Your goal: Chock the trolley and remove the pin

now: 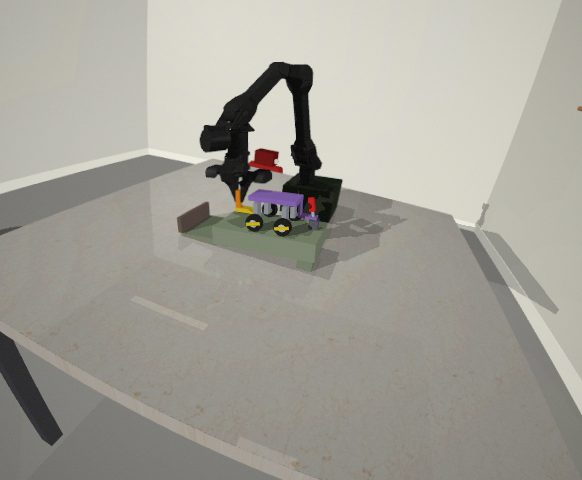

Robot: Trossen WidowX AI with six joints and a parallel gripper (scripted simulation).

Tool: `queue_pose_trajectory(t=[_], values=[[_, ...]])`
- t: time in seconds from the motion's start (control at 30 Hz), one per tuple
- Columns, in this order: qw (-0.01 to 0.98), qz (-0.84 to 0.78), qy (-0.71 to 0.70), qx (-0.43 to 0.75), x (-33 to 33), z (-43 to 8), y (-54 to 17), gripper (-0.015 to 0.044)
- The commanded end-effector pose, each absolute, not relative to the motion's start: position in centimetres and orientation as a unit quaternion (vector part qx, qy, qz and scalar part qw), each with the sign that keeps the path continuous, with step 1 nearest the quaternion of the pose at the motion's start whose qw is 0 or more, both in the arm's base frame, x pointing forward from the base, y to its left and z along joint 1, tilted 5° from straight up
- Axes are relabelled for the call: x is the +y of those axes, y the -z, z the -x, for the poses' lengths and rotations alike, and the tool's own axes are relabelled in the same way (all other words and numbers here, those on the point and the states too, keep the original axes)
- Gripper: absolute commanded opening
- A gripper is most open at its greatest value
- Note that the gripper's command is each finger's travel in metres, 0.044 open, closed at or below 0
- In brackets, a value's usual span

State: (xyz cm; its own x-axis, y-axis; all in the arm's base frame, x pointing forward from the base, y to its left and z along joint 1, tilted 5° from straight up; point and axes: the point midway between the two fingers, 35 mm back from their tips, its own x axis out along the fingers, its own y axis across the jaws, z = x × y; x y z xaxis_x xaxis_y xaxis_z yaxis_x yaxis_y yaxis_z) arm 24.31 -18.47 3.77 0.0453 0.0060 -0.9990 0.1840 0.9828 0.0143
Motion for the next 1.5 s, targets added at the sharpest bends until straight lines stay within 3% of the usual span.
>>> queue_pose_trajectory(t=[0.0, 1.1, 1.33, 1.47], values=[[0.72, -0.071, 0.062, 0.687, -18.1, -24.4, -3.8, 0.0], [0.72, -0.069, 0.062, 0.688, -15.9, -24.9, -4.0, 0.0], [0.72, -0.069, 0.062, 0.688, -15.9, -24.9, -4.0, 0.0184], [0.72, -0.069, 0.062, 0.687, -16.0, -24.9, -4.5, 0.019]])
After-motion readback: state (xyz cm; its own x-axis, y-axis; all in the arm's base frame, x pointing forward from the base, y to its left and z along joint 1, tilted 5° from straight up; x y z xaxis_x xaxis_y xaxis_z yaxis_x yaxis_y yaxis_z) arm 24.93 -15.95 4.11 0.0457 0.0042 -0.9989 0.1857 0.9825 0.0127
